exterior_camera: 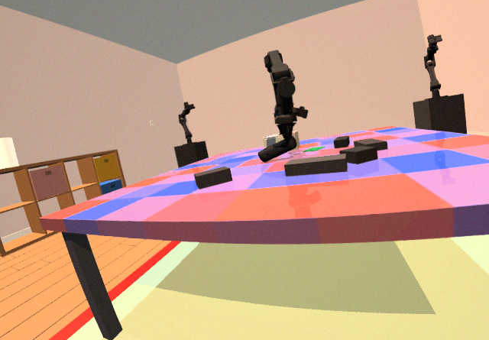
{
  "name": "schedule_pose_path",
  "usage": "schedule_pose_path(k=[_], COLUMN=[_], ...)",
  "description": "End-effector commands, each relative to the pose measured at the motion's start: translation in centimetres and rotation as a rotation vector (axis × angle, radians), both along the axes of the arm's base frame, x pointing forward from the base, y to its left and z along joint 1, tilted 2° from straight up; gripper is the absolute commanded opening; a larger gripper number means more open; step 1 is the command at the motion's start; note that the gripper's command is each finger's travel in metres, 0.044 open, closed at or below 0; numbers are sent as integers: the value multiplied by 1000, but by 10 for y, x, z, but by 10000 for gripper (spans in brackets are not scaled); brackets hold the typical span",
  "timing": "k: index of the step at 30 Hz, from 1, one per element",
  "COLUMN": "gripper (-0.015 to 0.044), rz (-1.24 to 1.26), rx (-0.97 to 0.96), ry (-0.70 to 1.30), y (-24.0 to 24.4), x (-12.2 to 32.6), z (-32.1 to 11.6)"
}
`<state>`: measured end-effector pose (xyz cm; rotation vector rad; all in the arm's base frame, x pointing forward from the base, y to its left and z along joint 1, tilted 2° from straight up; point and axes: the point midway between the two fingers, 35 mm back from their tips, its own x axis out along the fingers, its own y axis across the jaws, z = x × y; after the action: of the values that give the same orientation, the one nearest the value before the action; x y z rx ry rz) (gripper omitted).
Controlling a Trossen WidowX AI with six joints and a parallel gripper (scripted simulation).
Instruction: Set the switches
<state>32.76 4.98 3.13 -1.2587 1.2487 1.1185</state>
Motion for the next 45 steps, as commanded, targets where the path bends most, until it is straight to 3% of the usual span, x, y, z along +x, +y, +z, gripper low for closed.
schedule_pose_path(k=[1,45], gripper=[335,335], rz=[0,4], rx=[6,84], ry=[-14,-17], y=[-4,-29], x=[2,-3], z=[7,29])
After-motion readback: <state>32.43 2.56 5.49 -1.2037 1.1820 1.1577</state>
